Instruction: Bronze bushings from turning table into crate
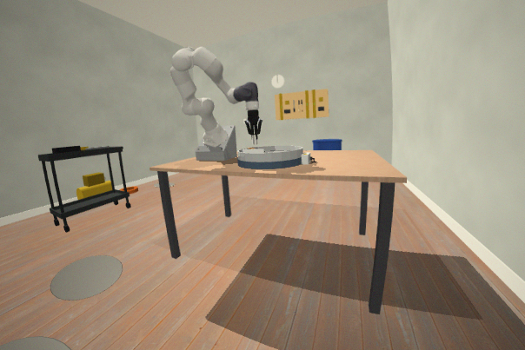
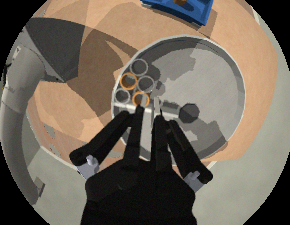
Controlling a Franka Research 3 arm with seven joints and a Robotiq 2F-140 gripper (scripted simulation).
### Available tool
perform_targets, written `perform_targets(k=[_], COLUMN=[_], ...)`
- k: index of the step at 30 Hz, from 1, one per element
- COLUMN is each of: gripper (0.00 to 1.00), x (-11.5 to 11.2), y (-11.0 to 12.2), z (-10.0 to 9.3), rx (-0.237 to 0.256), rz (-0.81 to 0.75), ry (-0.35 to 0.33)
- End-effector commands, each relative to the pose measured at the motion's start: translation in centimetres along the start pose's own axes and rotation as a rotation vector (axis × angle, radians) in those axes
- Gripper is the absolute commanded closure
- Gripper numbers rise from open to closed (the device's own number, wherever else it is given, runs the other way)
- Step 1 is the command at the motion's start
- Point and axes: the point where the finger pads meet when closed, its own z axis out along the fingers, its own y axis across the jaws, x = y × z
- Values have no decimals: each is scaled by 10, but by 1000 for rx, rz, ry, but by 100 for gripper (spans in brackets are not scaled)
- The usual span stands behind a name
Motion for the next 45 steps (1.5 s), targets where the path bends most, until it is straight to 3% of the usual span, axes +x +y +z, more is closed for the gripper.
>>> perform_targets(k=[1,11,19,45], gripper=[90,90,90,90], x=[-1,-1,-1,-1], y=[1,1,2,1], z=[0,0,0,0], rx=[-1,-1,-1,-2], rz=[1,42,247,688], ry=[-2,-2,-1,-1])
